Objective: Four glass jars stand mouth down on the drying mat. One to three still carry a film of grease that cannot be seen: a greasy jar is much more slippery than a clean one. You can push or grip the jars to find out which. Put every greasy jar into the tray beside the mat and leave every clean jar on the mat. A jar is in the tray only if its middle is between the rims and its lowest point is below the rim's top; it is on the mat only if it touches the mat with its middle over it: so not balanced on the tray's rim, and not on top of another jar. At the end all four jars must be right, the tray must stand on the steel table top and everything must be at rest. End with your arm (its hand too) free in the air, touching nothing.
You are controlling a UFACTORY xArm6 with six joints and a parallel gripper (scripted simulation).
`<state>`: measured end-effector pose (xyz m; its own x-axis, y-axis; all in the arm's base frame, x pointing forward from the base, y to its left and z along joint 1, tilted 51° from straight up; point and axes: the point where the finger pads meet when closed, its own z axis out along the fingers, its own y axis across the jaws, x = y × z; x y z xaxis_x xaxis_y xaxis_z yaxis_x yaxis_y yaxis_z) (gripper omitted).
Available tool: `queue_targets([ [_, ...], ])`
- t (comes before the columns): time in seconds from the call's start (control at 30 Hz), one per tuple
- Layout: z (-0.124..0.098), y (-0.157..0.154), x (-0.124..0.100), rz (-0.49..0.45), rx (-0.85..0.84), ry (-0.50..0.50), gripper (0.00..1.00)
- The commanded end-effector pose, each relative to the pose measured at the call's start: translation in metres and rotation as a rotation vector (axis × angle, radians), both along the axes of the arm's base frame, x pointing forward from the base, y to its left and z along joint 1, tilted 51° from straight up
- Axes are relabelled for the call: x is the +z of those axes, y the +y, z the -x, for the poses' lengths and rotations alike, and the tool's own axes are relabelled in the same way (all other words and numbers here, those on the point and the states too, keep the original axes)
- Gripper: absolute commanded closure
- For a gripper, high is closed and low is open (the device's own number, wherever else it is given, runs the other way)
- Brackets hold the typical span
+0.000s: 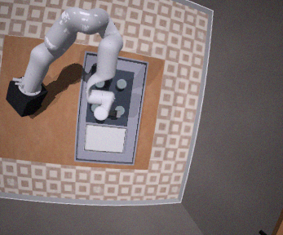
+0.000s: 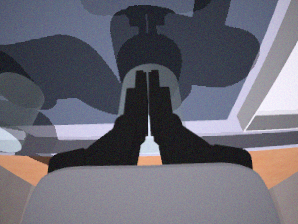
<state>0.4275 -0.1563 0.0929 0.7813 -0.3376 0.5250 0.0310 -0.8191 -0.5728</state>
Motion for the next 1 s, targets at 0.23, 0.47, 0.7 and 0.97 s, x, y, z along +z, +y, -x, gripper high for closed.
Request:
queue_targets([
  [0.23, 0.0009, -0.0006, 0.0001, 0.002, -0.001, -0.001, 1.00],
  [0.47, 0.0021, -0.0006, 0.0000, 0.002, -0.001, -0.001, 1.00],
  [0.7, 0.0029, -0.0006, 0.0000, 0.002, -0.001, -0.001, 1.00],
  [0.97, 0.0043, -0.0007, 0.0000, 0.002, -0.001, -0.001, 1.00],
])
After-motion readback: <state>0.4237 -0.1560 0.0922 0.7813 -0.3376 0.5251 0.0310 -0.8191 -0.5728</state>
